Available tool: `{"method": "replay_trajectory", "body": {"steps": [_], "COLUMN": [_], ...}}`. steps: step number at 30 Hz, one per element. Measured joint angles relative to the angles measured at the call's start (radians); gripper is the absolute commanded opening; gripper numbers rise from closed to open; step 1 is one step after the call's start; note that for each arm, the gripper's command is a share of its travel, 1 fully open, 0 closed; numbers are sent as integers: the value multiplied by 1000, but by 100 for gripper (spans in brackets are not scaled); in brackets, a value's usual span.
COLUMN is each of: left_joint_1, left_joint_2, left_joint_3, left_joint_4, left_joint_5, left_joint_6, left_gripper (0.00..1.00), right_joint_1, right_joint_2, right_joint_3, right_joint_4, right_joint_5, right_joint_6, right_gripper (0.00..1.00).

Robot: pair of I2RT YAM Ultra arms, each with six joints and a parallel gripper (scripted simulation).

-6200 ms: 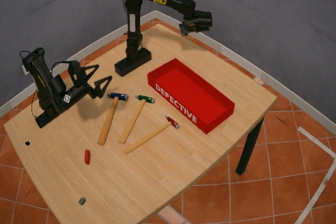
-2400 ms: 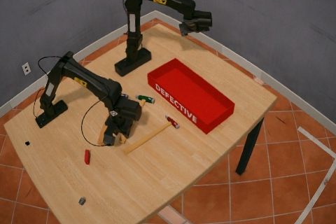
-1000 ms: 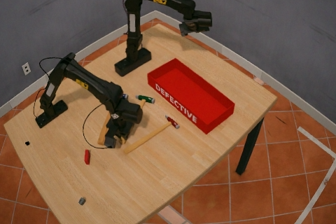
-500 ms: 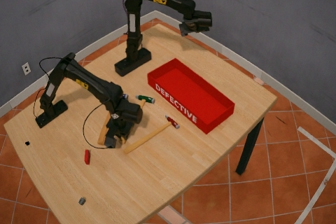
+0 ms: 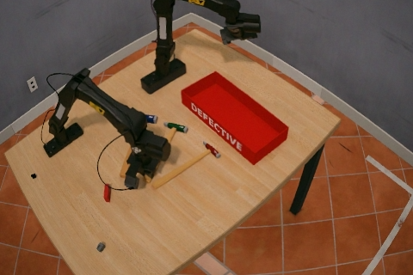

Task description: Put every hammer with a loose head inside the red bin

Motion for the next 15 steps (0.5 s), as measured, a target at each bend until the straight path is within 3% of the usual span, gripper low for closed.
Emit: {"method": "replay_trajectory", "body": {"steps": [15], "left_joint_1": [0], "left_joint_2": [0], "left_joint_3": [0], "left_joint_4": [0], "left_joint_5": [0], "left_joint_6": [0], "left_gripper": [100], "right_joint_1": [-65], "right_joint_2": [0], "right_joint_3": [0], "right_joint_4": [-2], "right_joint_5": [0], "right_joint_6": [-51], "right_gripper": [21]}}
